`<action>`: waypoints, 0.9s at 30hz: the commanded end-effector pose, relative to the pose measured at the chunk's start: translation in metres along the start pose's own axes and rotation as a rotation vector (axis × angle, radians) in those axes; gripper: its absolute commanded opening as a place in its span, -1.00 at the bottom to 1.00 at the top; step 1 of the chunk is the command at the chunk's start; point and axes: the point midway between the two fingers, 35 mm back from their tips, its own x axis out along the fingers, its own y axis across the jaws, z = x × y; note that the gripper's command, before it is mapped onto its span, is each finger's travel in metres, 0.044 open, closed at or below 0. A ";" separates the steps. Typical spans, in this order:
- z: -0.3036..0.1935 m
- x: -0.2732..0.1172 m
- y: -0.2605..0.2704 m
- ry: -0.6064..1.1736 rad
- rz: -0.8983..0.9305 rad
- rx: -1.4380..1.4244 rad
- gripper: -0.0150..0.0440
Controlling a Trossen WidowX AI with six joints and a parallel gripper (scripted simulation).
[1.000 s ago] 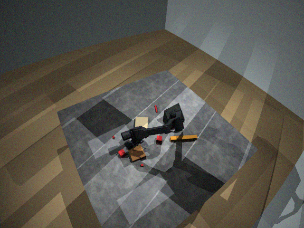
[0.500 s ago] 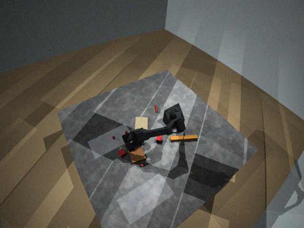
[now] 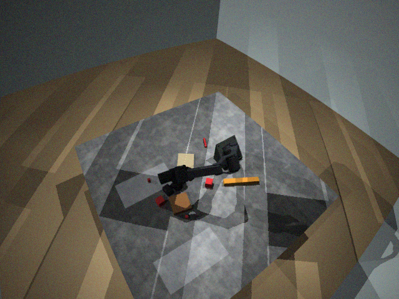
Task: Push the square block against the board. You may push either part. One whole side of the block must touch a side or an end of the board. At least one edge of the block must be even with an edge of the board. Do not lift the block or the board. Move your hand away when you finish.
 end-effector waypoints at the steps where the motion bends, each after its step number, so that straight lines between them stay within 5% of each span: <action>1: 0.007 0.000 0.001 0.002 0.003 -0.003 -0.49; 15: 0.029 0.000 -0.001 0.004 0.003 -0.004 -0.49; 20: 0.025 -0.052 -0.002 0.002 0.002 -0.003 -0.49; 27: 0.027 -0.055 -0.003 0.001 0.003 0.002 -0.49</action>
